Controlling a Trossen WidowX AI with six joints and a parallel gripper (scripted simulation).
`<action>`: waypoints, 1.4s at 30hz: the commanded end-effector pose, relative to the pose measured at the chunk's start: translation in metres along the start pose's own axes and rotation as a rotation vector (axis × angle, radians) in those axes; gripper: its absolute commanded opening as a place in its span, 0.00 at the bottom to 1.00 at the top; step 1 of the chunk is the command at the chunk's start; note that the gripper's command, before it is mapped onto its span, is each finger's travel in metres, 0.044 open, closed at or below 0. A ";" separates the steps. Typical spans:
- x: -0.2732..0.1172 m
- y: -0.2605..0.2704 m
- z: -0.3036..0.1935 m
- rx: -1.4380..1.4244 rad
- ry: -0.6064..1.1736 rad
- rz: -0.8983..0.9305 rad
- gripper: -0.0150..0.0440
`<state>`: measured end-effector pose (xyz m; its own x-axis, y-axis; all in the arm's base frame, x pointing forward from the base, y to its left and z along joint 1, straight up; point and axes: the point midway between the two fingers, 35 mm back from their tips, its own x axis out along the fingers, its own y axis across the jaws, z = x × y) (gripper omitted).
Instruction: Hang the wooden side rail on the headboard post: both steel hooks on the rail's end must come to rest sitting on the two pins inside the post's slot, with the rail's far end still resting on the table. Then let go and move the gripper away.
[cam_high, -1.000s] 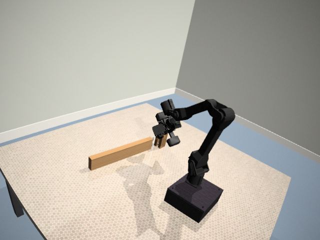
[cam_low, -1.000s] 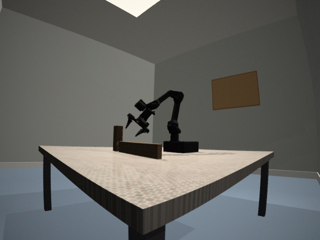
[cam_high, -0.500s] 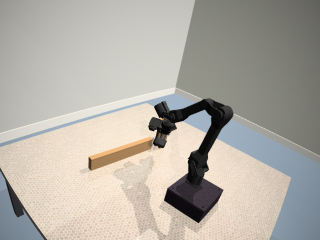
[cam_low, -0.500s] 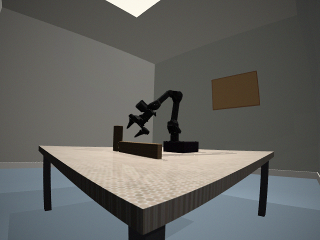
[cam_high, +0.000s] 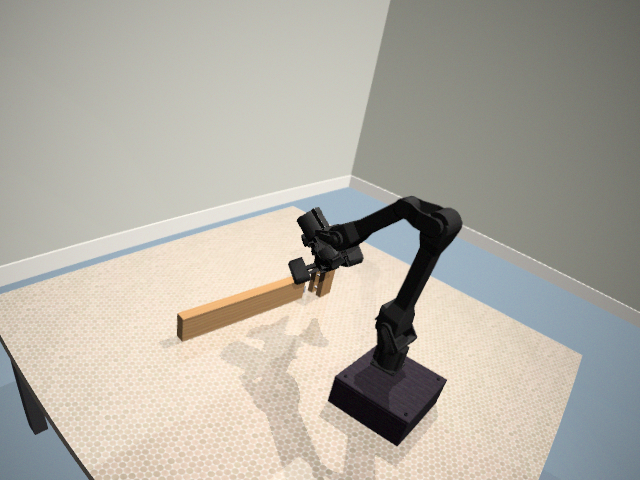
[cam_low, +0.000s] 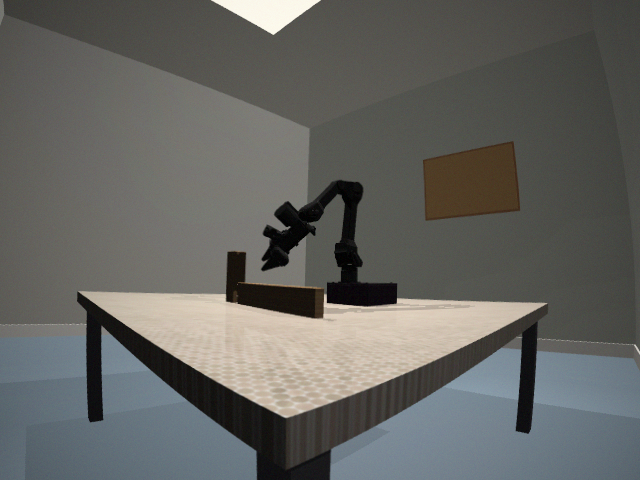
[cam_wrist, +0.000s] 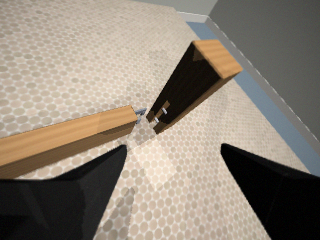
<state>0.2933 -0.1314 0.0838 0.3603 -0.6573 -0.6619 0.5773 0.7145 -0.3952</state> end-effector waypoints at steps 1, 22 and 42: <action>-0.004 0.006 -0.002 0.561 -0.062 -0.073 1.00; -0.004 0.006 -0.002 0.561 -0.062 -0.073 1.00; 0.008 0.042 0.036 -0.430 0.195 0.162 1.00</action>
<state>0.3246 -0.1188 0.0838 0.2980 -0.6132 -0.7315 0.5656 0.7308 -0.3821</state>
